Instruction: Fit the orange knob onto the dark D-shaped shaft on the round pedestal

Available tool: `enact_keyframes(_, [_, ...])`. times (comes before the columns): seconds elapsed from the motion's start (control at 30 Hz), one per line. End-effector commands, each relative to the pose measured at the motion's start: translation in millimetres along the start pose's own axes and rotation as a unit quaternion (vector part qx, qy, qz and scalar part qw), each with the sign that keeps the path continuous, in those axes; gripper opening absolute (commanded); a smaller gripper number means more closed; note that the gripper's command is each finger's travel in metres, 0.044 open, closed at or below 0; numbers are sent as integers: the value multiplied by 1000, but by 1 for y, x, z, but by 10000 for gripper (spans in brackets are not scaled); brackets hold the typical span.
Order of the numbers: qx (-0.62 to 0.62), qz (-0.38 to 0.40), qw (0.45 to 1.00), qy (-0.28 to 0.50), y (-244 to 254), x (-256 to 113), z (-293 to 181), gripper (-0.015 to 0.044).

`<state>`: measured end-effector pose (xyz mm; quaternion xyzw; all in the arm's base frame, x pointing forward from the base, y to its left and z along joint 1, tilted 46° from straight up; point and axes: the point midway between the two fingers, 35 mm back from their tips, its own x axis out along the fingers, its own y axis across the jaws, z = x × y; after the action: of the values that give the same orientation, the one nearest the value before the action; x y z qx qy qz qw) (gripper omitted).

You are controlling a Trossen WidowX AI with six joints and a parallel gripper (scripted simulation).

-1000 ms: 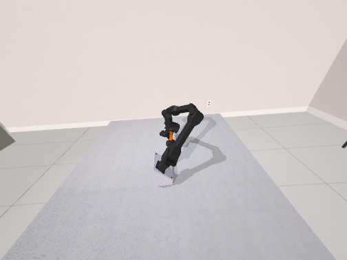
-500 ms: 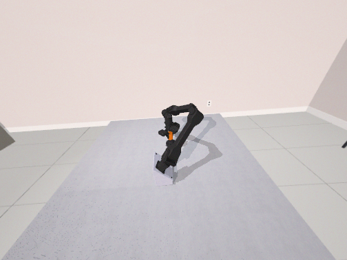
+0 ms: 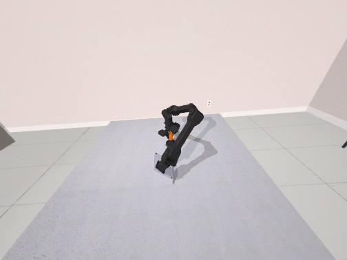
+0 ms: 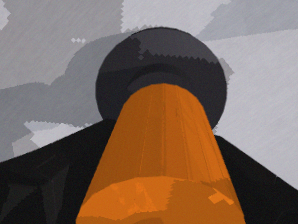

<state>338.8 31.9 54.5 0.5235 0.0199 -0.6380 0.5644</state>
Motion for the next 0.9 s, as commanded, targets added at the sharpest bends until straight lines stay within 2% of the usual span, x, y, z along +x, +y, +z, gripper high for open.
enact_keyframes(0.0, [7, 0, 1000, 3, -1, -3, 0, 0])
enact_keyframes(0.23, [106, 0, 994, 3, 1, -2, -1, 0])
enact_keyframes(0.87, [82, 0, 997, 3, 0, 3, -1, 0])
